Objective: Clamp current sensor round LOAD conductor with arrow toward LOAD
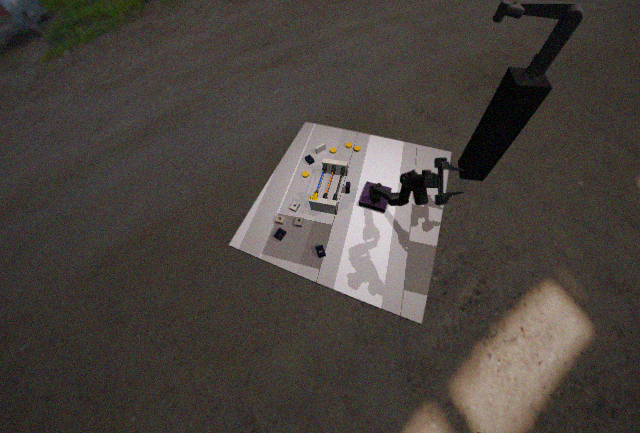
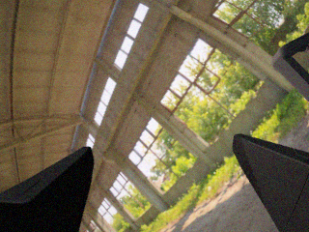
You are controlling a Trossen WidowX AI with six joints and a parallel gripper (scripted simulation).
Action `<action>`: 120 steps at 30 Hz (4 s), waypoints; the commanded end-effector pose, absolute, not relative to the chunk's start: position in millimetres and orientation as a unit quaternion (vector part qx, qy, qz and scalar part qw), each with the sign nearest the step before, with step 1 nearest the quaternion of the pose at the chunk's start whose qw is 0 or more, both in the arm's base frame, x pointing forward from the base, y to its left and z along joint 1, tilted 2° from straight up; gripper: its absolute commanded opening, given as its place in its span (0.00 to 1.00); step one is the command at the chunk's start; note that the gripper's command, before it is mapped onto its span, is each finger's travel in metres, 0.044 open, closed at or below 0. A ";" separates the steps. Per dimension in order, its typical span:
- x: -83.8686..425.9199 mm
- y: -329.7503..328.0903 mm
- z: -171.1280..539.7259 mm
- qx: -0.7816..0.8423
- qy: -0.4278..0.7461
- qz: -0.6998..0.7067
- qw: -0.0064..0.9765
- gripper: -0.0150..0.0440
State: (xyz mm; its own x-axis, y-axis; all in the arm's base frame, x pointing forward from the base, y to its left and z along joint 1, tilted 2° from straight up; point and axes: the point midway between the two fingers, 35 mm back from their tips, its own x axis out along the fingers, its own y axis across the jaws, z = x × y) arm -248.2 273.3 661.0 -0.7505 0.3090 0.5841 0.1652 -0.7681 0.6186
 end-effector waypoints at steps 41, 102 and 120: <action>161.9 -87.4 603.8 0.310 0.322 0.355 -0.821 1.00; 373.6 86.6 191.0 0.066 -0.543 -0.088 -0.832 1.00; 373.6 86.6 191.0 0.066 -0.543 -0.088 -0.832 1.00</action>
